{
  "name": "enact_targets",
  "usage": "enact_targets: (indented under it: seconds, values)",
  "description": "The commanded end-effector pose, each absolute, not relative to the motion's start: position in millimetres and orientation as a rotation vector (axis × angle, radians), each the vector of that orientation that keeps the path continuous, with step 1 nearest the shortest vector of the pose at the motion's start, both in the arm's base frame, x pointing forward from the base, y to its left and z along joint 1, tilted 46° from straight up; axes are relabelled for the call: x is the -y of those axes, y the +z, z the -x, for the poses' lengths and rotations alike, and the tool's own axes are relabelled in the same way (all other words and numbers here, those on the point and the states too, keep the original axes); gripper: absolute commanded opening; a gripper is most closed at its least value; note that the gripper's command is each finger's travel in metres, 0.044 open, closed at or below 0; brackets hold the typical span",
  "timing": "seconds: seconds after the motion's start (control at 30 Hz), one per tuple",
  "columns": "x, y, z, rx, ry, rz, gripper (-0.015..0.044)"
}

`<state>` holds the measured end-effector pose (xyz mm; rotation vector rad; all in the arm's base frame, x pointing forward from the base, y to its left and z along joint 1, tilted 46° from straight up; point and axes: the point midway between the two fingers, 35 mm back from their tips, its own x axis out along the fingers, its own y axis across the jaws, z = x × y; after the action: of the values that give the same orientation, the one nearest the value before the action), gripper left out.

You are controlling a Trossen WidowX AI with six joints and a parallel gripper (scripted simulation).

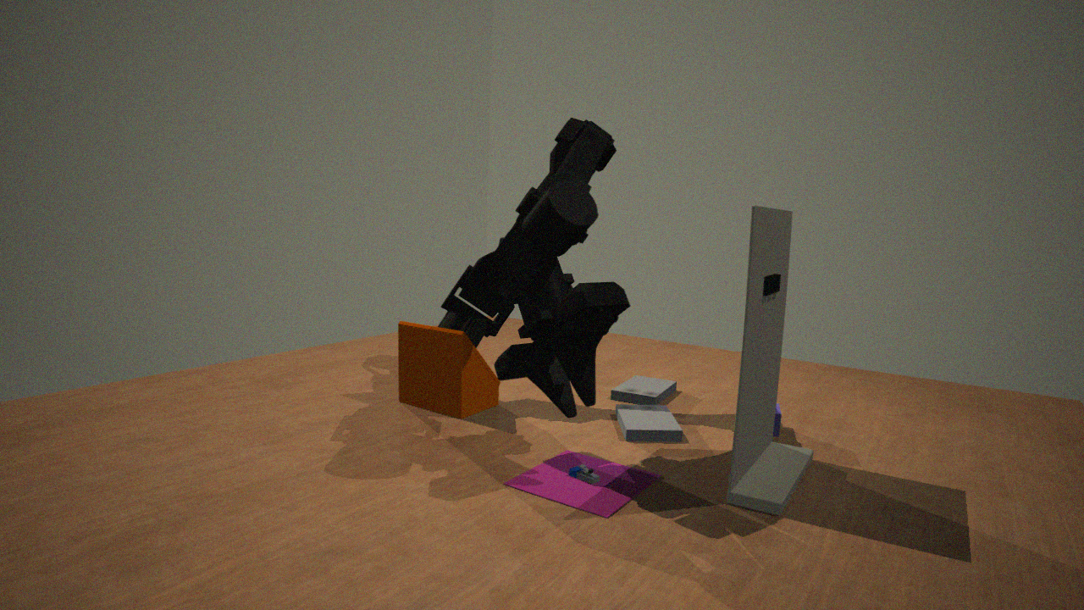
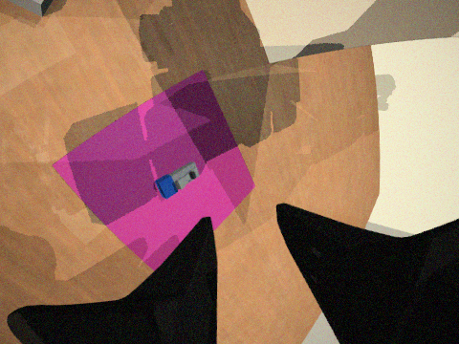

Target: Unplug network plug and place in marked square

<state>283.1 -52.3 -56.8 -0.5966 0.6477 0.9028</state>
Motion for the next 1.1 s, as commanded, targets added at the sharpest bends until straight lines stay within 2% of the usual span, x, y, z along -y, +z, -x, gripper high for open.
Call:
enact_targets:
  seconds: [0.0,1.07]
  values:
    - [57.1,-51.3,-284.1,-0.643,0.904,0.599,0.0156]
    - [88.0,-18.8,-284.8,-0.647,0.903,0.597,0.0156]
